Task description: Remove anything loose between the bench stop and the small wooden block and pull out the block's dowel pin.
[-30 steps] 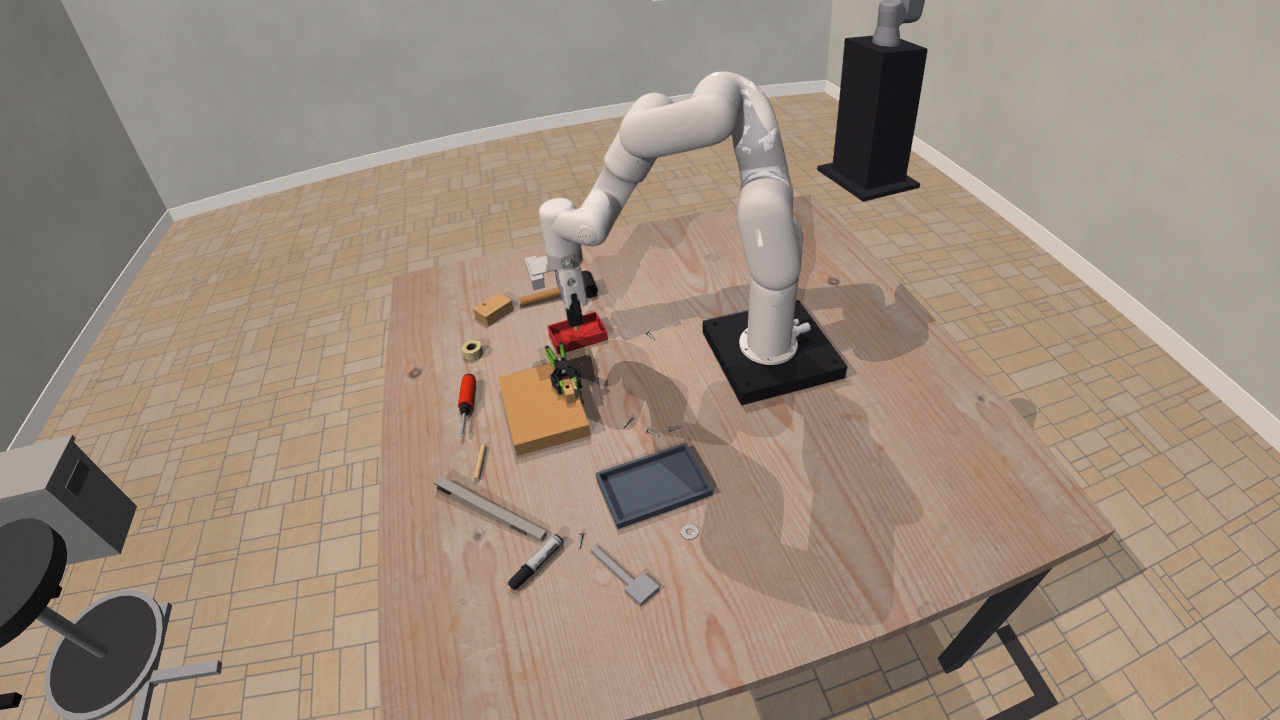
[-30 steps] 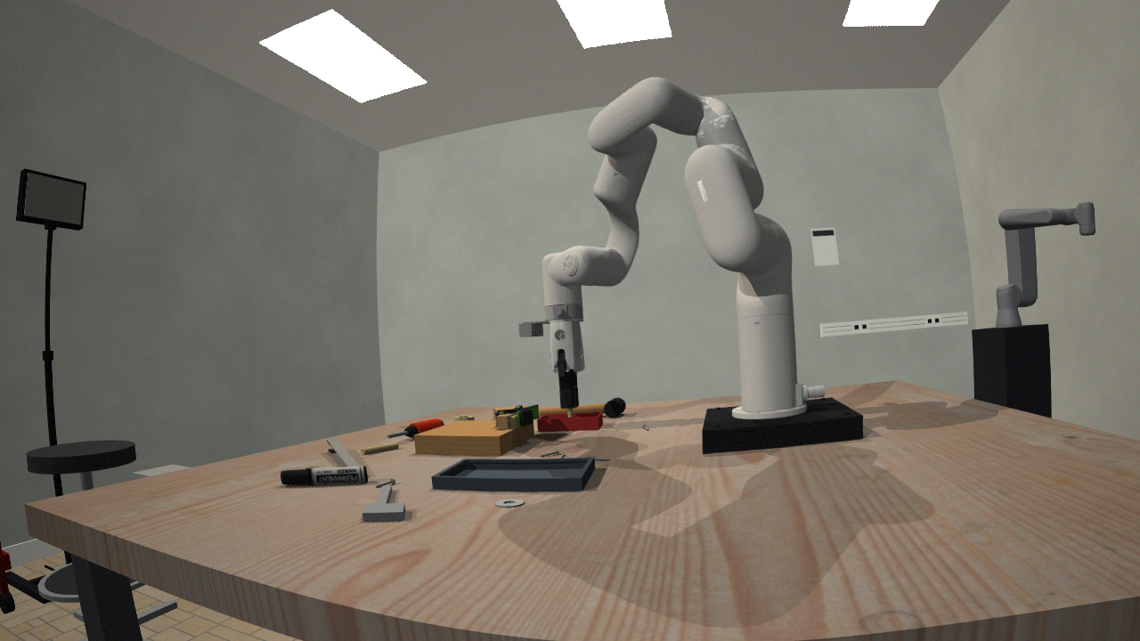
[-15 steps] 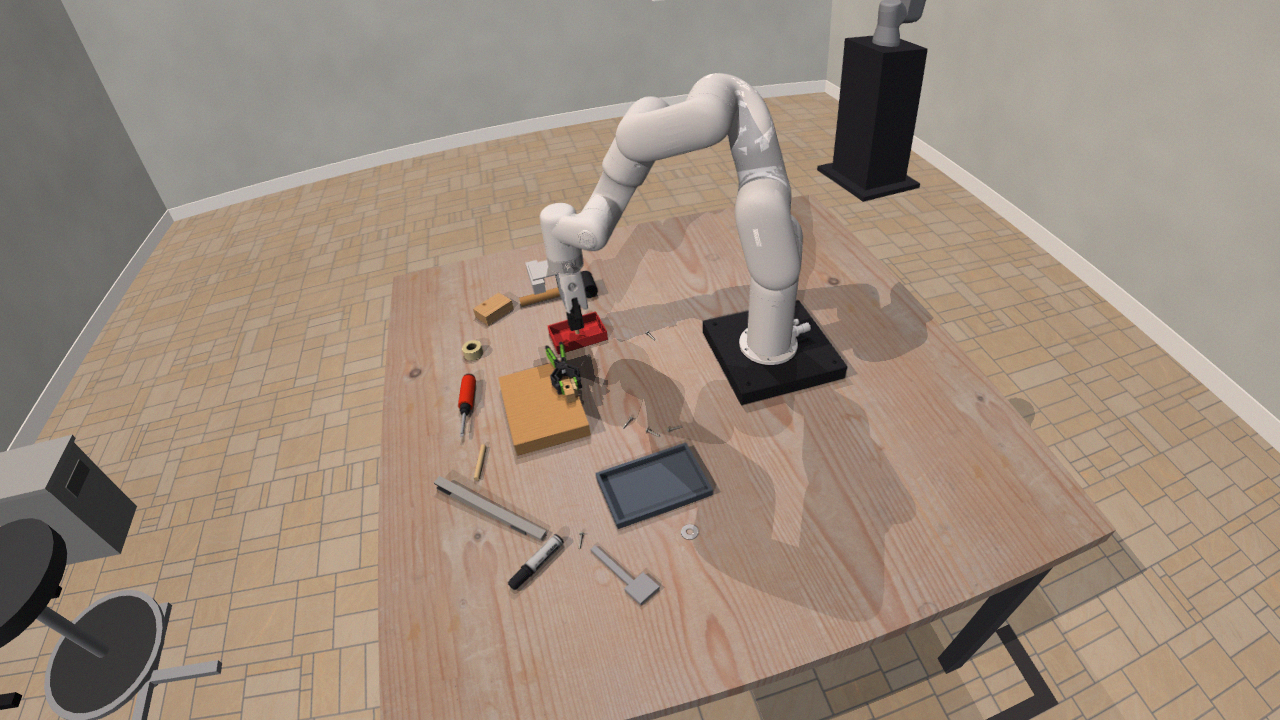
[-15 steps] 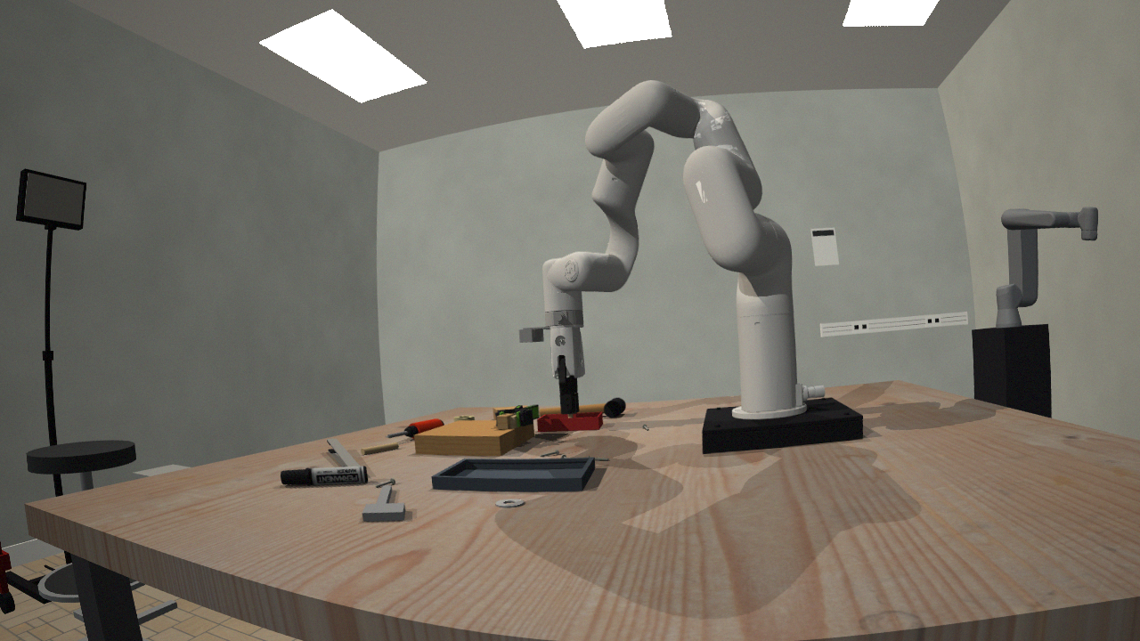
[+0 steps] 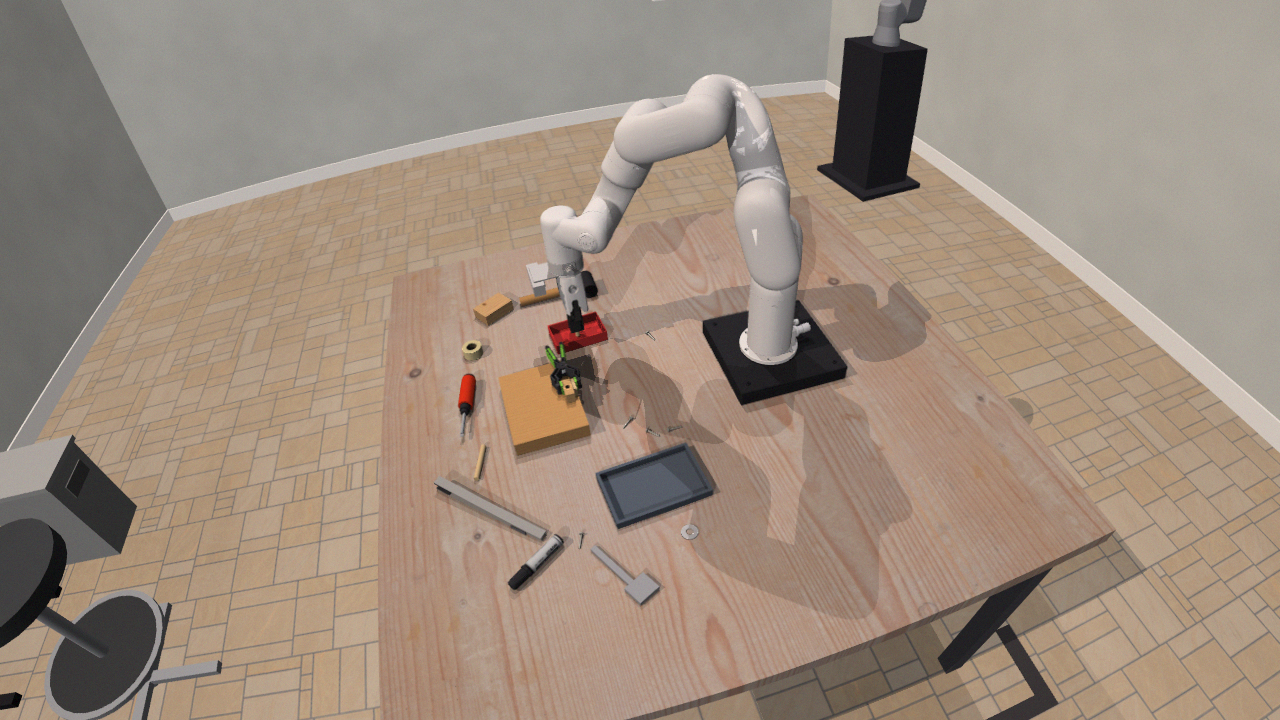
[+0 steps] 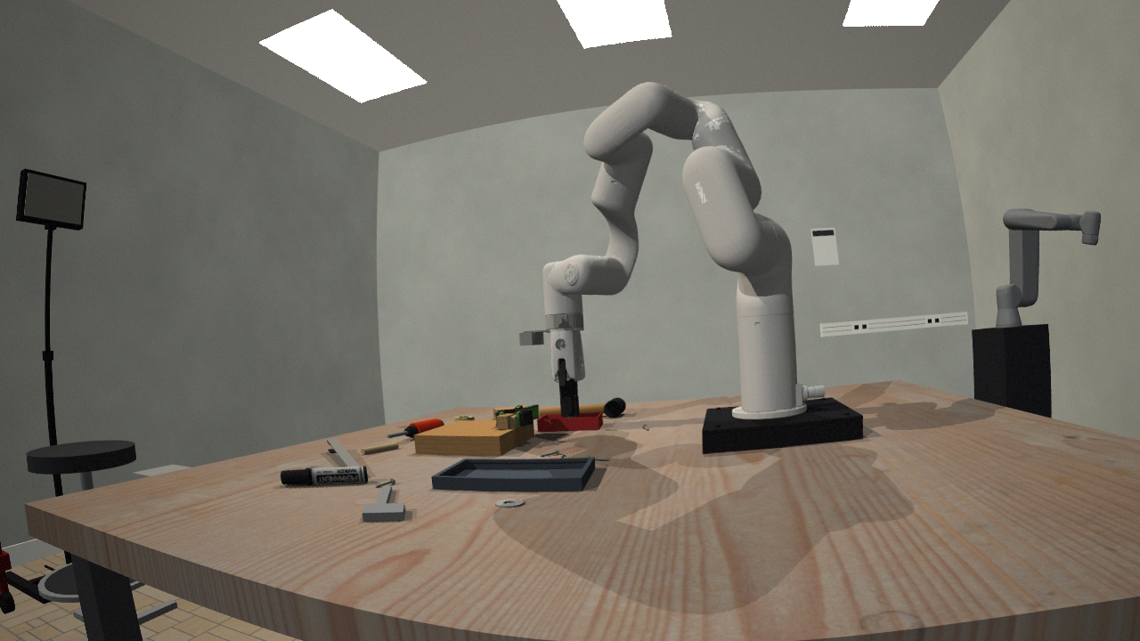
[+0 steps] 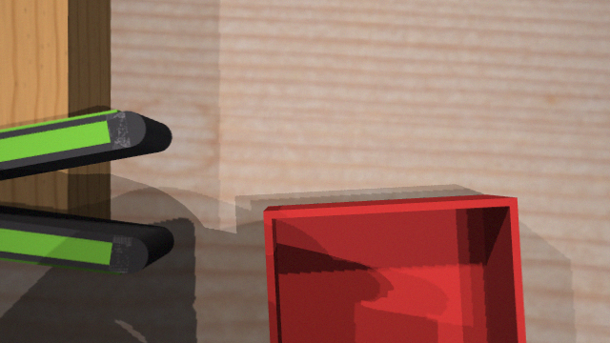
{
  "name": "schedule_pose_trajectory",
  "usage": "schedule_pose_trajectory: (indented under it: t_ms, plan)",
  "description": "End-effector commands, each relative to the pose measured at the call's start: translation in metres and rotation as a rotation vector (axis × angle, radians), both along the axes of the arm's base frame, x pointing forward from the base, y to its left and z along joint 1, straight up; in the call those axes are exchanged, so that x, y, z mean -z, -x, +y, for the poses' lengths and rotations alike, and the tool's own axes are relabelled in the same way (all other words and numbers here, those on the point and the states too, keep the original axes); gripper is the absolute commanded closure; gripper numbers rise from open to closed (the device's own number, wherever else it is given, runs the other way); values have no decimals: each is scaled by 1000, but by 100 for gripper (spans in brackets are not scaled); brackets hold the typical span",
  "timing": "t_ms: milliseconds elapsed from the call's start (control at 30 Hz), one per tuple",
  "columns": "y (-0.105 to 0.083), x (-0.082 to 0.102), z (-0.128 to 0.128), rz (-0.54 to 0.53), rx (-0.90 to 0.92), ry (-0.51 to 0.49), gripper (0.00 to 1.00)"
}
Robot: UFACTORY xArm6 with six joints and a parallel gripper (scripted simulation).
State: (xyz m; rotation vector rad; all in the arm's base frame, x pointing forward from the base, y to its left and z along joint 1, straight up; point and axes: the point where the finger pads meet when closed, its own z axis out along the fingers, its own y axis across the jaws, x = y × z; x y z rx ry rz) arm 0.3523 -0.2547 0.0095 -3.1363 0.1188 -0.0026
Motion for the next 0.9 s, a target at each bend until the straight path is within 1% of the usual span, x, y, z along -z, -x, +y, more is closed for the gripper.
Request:
schedule_pose_trajectory:
  t_ms: [0, 767, 800, 867]
  plan:
    - [-1, 0, -1, -3, 0, 2, 100]
    - [-1, 0, -1, -3, 0, 2, 100]
    - [-1, 0, -1, -3, 0, 2, 72]
    - [-1, 0, -1, -3, 0, 2, 72]
